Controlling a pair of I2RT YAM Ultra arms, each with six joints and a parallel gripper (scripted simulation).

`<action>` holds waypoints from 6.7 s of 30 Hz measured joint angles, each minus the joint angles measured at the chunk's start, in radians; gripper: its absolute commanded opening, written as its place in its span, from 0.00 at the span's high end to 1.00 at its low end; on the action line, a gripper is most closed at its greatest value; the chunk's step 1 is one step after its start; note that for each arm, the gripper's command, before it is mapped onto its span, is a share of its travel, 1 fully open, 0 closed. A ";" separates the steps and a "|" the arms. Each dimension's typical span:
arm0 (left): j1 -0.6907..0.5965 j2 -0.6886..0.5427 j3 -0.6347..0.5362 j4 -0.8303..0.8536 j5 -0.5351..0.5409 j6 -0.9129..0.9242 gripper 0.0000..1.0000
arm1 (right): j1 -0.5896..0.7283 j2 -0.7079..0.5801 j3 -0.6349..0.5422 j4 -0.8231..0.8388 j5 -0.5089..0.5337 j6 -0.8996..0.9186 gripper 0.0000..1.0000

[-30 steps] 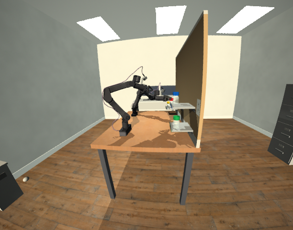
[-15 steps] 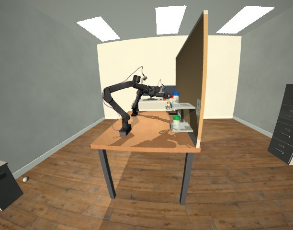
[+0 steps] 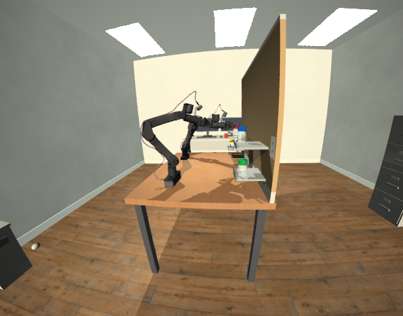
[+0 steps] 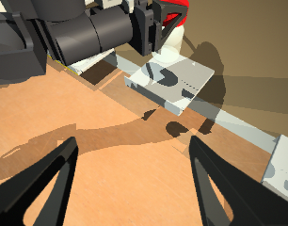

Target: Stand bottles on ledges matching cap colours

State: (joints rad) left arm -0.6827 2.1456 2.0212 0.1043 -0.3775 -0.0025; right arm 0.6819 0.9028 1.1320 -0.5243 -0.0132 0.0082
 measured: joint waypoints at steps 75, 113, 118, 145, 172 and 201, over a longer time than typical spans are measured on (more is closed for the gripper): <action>-0.069 -0.495 -0.497 -0.073 0.013 0.006 0.51 | 0.000 0.000 0.000 0.000 0.000 0.000 0.13; 0.805 -0.672 -0.559 -0.195 0.727 0.040 0.51 | 0.000 0.000 0.000 0.000 0.000 0.000 0.13; 0.748 -0.700 -0.609 -0.160 0.585 0.014 0.51 | 0.000 0.000 0.000 0.000 0.000 0.000 0.13; 0.649 -0.722 -0.669 -0.109 0.375 -0.009 0.51 | 0.000 0.000 0.000 0.000 0.000 0.000 0.13; 0.649 -0.553 -0.475 -0.098 0.375 -0.009 0.51 | 0.000 0.000 0.000 0.000 0.000 0.000 0.13; 0.649 -0.435 -0.357 -0.073 0.375 -0.009 0.51 | 0.000 0.000 0.000 0.000 0.000 0.000 0.13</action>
State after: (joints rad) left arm -0.0341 1.7103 1.6638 0.0315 -0.0029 -0.0116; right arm 0.6819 0.9028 1.1320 -0.5243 -0.0132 0.0082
